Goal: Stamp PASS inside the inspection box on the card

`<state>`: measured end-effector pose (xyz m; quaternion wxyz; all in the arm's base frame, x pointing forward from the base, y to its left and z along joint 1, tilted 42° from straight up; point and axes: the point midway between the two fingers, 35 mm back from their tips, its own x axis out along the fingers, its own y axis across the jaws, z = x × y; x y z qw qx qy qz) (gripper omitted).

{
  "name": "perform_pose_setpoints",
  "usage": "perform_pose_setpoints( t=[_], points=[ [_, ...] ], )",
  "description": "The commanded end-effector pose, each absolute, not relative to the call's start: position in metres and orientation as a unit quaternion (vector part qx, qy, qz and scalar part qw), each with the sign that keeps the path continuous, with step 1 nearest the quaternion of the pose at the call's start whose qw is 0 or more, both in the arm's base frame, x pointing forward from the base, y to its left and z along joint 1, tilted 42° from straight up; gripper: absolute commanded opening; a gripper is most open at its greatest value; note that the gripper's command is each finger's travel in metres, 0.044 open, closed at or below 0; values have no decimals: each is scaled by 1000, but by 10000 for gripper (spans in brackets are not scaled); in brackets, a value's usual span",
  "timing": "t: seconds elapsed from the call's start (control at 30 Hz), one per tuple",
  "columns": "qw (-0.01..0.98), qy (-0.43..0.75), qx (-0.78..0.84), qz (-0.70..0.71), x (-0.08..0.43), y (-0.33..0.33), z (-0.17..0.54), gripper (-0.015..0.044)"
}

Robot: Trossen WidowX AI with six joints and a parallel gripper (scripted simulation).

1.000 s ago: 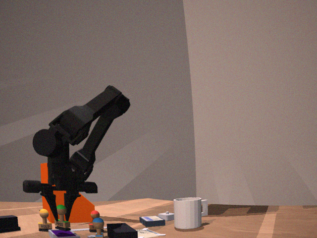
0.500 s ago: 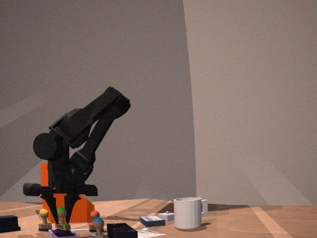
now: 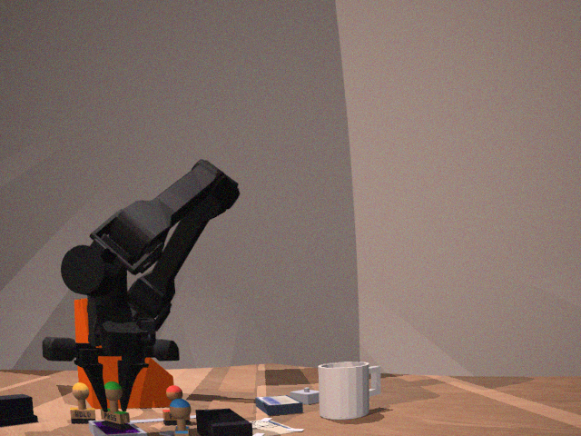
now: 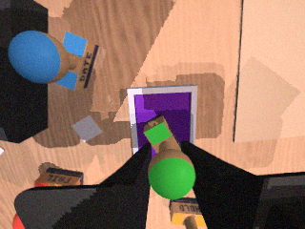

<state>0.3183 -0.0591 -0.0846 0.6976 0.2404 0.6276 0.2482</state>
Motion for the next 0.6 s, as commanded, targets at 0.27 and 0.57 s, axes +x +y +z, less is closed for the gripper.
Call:
perform_pose_setpoints(
  t=[0.27, 0.57],
  points=[
    [696, 628, 244, 249, 318, -56, -88, 0],
    [696, 628, 244, 249, 318, -55, -89, 0]
  ],
)
